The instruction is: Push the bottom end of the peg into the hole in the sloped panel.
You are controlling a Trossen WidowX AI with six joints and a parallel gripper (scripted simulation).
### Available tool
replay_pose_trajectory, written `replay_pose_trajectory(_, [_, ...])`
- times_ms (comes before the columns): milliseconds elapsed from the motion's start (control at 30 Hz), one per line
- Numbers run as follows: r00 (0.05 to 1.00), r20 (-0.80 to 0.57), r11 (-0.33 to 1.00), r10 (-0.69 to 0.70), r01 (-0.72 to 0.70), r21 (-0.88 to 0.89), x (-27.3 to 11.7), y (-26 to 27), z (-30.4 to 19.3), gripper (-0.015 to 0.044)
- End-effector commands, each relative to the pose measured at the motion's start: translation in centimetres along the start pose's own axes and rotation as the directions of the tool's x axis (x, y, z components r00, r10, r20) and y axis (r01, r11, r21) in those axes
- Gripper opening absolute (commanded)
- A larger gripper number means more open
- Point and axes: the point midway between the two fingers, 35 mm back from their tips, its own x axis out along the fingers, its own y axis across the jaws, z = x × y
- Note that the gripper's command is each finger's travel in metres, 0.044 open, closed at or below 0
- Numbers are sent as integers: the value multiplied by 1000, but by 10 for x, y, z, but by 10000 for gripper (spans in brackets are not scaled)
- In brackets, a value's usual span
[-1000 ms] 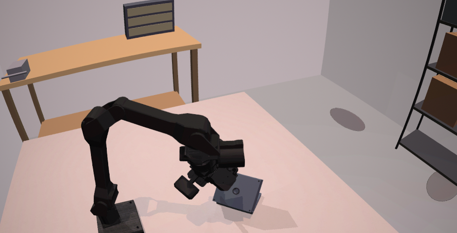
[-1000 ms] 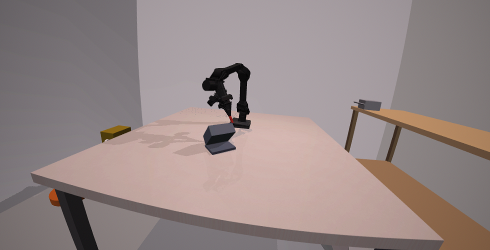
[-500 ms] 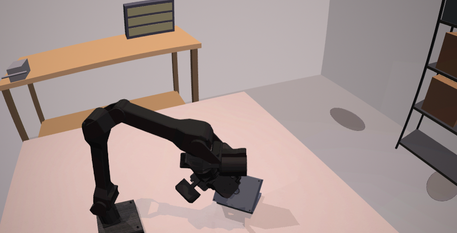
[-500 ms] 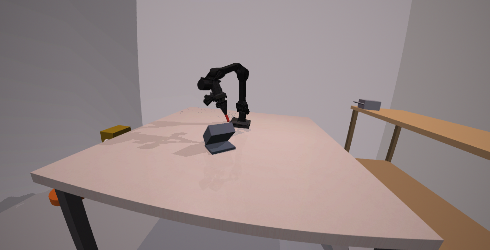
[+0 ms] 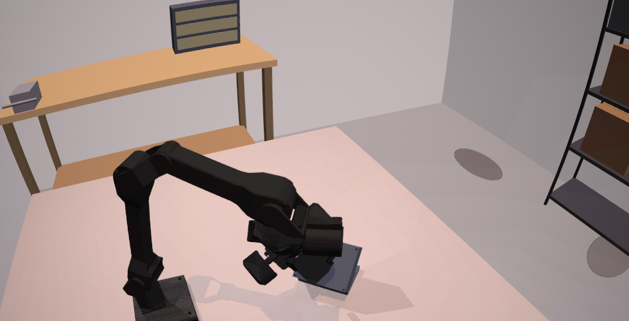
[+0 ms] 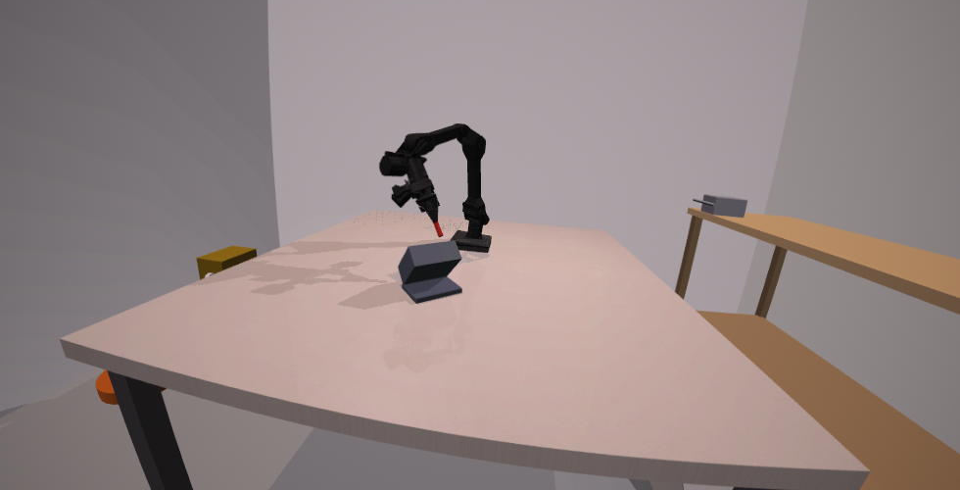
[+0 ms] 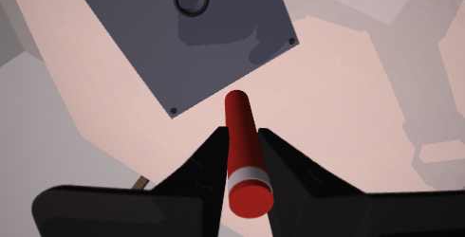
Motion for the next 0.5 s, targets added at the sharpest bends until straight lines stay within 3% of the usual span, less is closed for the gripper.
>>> replay_pose_trajectory(0, [1000, -2, 999, 24, -24, 26, -4, 1, 5, 0])
replay_pose_trajectory(467, [996, -1, 991, 92, -91, 102, -18, 0, 21, 0])
